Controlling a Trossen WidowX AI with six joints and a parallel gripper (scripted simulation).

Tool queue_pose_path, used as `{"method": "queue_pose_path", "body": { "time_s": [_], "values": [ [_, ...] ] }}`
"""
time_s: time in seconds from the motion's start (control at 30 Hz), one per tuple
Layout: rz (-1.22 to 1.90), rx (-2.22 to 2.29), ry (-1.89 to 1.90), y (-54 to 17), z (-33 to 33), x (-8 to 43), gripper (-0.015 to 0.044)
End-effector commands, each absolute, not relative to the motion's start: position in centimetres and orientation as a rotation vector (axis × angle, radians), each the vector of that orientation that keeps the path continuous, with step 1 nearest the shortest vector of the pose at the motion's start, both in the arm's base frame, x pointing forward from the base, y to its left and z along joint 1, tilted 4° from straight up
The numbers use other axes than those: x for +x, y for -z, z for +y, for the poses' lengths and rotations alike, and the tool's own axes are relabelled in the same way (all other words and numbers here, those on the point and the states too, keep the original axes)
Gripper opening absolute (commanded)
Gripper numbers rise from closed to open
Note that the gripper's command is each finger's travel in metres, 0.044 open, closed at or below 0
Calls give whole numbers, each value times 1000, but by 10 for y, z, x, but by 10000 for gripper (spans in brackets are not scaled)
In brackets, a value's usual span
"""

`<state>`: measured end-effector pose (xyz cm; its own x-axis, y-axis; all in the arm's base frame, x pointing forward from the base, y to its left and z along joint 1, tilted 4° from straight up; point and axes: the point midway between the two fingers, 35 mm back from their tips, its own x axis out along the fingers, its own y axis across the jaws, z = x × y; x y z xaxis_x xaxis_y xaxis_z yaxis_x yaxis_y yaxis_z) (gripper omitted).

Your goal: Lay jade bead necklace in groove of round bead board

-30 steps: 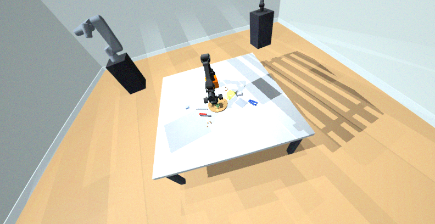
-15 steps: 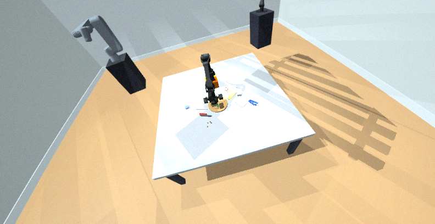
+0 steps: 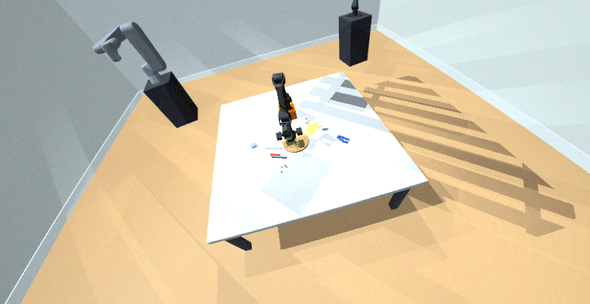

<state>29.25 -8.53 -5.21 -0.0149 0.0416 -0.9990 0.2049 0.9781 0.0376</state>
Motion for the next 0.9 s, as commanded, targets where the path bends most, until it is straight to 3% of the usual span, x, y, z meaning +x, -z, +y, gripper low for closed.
{"method": "queue_pose_path", "body": {
  "time_s": [0.0,0.87],
  "values": [
    [1586,194,133,48,-86,292,0],
    [1589,198,134,38,-41,318,0]
  ]
}}
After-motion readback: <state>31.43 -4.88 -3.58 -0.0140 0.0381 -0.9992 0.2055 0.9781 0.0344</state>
